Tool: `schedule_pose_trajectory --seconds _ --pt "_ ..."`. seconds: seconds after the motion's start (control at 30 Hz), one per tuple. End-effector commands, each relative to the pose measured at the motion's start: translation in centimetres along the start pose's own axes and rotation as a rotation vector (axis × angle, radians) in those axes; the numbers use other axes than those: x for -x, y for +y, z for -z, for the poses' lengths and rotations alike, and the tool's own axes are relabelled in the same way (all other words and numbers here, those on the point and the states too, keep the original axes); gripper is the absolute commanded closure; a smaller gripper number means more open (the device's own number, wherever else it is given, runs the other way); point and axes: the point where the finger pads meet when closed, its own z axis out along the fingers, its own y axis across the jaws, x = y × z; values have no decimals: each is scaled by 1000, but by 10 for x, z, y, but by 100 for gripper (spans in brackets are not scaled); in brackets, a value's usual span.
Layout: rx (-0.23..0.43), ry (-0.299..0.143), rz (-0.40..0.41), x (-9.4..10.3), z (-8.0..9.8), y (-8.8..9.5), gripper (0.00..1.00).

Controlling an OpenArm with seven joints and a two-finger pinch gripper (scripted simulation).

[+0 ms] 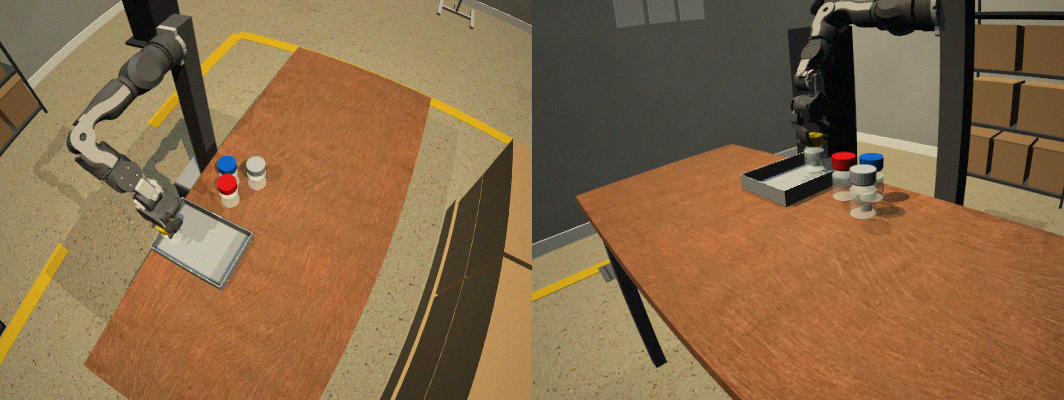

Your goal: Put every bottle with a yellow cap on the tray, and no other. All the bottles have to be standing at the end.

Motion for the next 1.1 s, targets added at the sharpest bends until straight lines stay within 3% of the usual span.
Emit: schedule_pose_trajectory --seconds 0.0,0.87,0.9,1.07 --pt "10 5 1 -1 -1 2 100" --pt "14 8 2 -2 -1 2 100" --pt "7 3 0 -1 0 1 48" --pt "7 3 0 -1 0 1 48"
